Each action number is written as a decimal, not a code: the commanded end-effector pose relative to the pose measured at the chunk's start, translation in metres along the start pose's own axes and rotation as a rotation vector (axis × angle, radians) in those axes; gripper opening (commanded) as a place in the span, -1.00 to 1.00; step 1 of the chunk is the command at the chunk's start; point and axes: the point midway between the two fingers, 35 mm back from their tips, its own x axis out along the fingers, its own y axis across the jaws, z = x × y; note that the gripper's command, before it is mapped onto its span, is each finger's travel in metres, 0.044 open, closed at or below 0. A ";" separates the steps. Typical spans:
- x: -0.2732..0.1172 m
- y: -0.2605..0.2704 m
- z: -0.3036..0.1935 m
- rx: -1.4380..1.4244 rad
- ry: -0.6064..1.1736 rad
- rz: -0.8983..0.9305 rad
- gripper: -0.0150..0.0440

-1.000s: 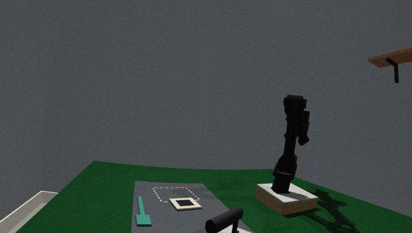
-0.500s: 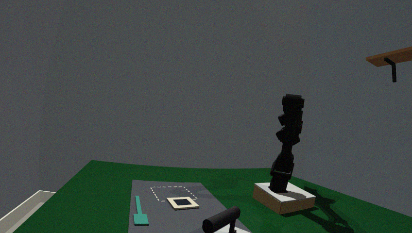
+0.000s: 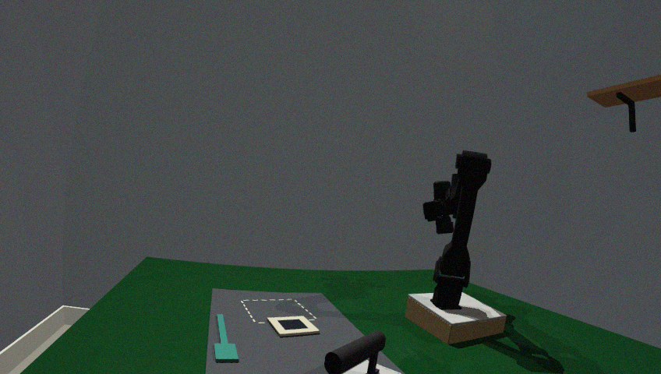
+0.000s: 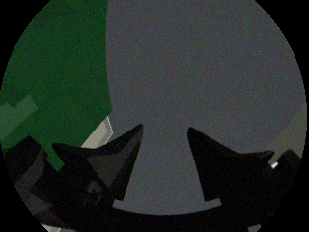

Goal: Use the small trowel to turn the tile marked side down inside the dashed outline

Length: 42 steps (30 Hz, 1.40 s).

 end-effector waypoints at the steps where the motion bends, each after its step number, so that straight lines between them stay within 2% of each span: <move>1: 0.008 -0.004 0.020 0.099 -0.053 0.014 0.42; 21: 0.028 -0.010 0.161 0.675 -0.334 0.260 0.42; 35: 0.010 -0.020 0.238 0.794 -0.449 0.384 0.42; 42: -0.005 -0.021 0.286 0.950 -0.485 0.526 0.42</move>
